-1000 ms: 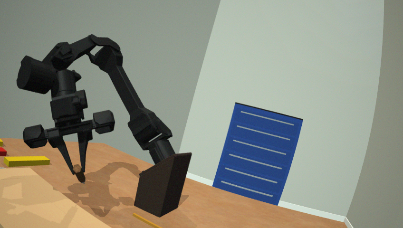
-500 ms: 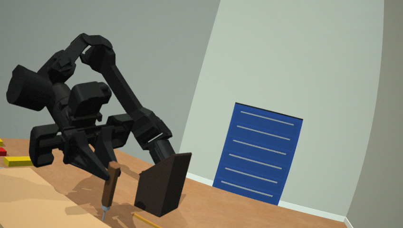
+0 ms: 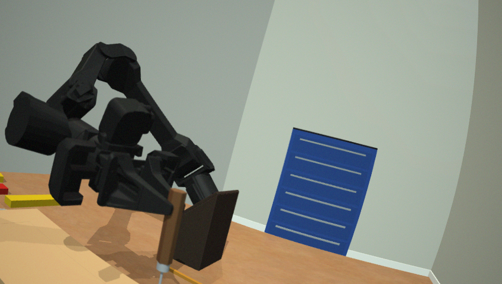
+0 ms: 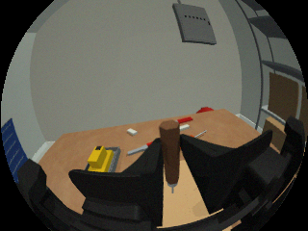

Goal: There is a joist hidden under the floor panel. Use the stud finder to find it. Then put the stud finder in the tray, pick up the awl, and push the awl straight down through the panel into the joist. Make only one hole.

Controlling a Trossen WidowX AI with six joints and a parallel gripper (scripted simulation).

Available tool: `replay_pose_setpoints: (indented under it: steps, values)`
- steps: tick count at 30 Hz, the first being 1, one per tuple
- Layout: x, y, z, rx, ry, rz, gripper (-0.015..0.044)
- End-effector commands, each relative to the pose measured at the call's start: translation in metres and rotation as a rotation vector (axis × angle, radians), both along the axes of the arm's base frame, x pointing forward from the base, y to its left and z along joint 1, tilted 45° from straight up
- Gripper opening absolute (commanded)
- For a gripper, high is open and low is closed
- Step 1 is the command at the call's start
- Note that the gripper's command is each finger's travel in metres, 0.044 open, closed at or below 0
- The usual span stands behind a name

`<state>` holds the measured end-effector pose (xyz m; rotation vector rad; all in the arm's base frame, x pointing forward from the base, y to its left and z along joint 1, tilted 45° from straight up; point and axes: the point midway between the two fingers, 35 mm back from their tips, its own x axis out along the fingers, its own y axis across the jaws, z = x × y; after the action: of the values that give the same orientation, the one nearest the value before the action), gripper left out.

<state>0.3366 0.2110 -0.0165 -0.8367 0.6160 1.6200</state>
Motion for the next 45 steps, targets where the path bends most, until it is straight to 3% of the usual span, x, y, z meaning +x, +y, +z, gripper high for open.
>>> replay_pose_setpoints:
  steps: [1, 45]
  values:
    - [0.001, 0.003, 0.000, 0.017, -0.006, 0.011, 0.0000]
    - [0.011, -0.031, -0.035, 0.014, -0.006, 0.011, 0.0000]
